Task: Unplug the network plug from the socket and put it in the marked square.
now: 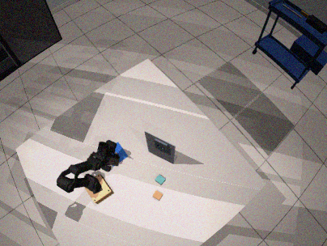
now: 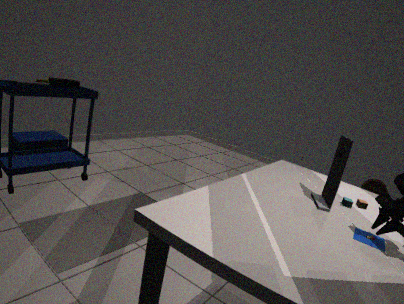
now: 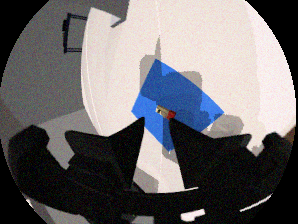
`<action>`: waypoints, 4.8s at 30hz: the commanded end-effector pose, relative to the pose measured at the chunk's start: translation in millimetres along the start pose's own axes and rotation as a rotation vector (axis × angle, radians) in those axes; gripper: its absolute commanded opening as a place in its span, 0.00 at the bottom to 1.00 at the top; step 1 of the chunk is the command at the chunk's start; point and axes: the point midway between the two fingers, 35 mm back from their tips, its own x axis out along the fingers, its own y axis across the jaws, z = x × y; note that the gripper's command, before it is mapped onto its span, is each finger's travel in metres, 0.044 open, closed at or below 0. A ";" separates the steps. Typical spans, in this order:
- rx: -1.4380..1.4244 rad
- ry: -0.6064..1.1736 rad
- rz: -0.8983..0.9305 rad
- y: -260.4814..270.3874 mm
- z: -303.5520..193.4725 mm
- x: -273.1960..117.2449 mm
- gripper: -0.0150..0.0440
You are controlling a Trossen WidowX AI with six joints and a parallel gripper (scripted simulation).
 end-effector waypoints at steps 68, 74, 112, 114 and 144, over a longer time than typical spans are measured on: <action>-0.002 0.001 0.007 45.1 0.8 -79.0 0.52; 0.001 -0.005 -0.006 44.9 1.7 -79.8 0.52; -0.003 0.000 0.006 103.9 0.7 -166.2 0.61; -0.003 0.000 0.006 103.9 0.7 -166.2 0.70; -0.003 0.000 0.006 103.9 0.7 -166.2 1.00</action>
